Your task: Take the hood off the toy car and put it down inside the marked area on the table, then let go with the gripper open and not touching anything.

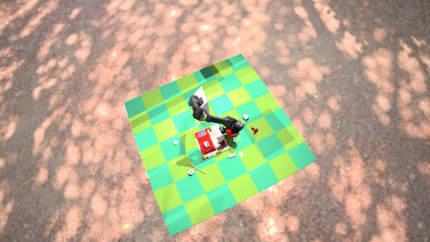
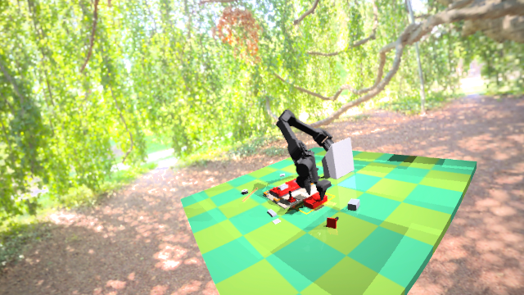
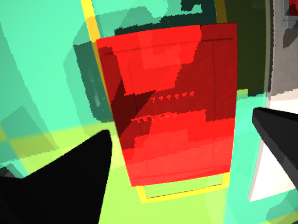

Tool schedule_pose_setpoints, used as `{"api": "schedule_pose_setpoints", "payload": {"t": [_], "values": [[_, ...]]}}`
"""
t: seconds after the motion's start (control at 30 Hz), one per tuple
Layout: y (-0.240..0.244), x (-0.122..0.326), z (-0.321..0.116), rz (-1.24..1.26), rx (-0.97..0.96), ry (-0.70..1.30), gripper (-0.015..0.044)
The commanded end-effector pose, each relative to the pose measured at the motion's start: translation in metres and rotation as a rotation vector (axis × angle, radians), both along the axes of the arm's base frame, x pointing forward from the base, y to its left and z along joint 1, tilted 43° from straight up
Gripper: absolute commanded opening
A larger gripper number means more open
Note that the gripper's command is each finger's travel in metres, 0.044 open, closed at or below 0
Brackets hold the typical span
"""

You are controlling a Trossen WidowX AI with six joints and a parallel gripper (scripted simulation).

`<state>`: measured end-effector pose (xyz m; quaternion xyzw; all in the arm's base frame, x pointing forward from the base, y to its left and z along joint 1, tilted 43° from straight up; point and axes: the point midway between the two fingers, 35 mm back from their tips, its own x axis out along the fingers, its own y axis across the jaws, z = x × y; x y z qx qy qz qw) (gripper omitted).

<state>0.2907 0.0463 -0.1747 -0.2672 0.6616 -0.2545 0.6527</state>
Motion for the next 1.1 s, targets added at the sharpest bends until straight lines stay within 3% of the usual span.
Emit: {"api": "schedule_pose_setpoints", "payload": {"t": [0.0,0.1,1.07], "values": [[0.031,0.007,0.026,0.009,0.014,-0.023,0.0440],[0.045,0.005,0.042,0.008,0.010,-0.022,0.0440],[0.045,0.005,0.042,0.008,0.010,-0.022,0.0440]]}}
